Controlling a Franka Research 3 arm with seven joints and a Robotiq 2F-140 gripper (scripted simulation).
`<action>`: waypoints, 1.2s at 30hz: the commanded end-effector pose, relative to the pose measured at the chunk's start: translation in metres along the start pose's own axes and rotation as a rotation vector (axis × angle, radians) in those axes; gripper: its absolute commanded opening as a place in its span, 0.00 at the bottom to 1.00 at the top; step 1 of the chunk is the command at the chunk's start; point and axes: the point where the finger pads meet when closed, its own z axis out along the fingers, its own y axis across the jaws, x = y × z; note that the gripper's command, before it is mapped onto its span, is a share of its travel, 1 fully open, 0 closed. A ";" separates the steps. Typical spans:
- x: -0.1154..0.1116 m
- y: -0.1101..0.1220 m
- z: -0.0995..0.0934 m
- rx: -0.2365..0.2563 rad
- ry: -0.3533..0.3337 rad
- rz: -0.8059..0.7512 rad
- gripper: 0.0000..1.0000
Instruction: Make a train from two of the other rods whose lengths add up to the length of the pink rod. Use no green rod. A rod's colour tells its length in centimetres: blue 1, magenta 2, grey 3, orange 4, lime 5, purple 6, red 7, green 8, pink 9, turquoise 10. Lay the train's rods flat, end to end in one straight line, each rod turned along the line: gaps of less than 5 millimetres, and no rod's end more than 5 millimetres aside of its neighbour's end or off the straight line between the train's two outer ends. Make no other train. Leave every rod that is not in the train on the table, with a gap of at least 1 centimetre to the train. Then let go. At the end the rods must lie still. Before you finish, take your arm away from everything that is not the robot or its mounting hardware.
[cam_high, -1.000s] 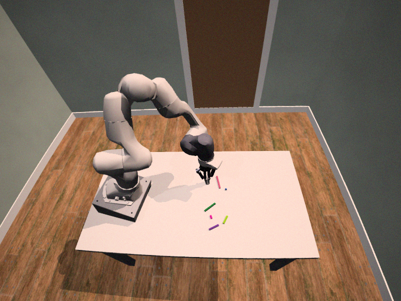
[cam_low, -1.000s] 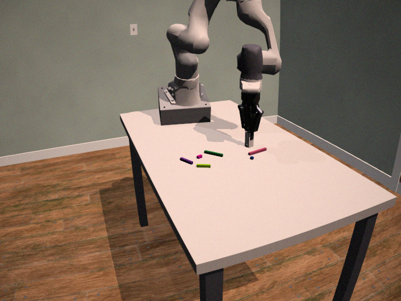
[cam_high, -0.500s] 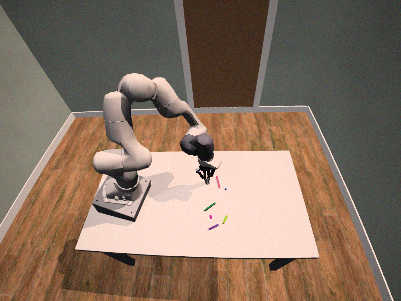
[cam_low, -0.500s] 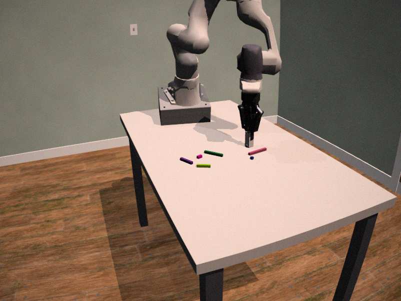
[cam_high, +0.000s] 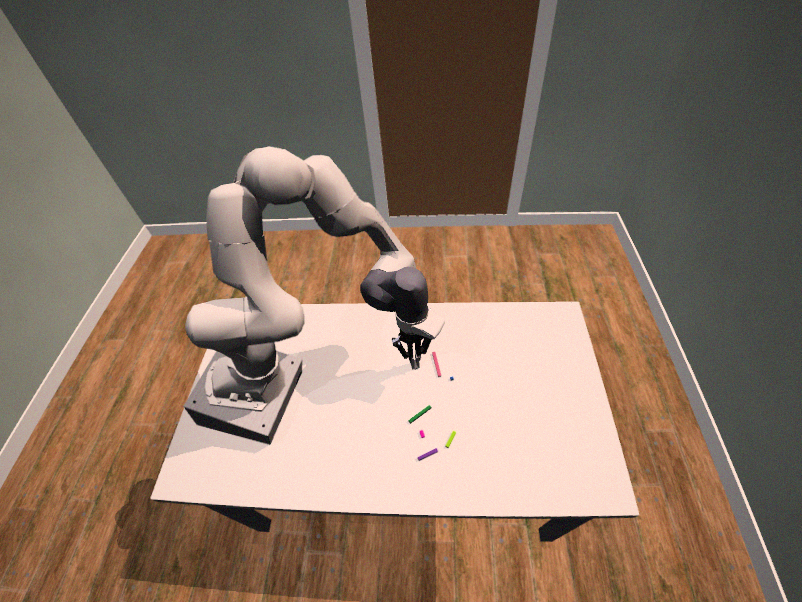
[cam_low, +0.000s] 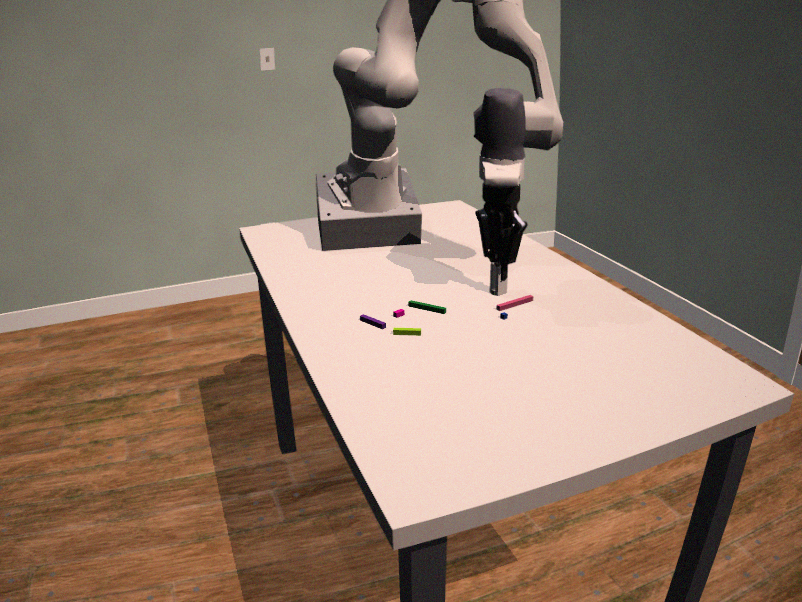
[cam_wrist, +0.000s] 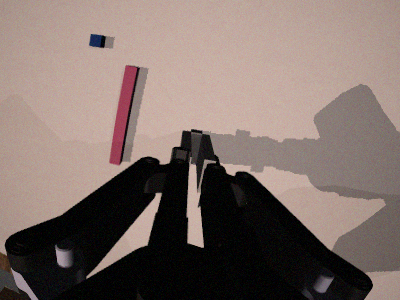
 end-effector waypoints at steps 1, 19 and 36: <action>0.000 -0.002 -0.001 0.005 0.000 -0.005 0.03; 0.000 -0.002 -0.001 0.005 0.000 -0.005 0.12; 0.000 -0.002 -0.005 0.005 0.000 -0.005 0.15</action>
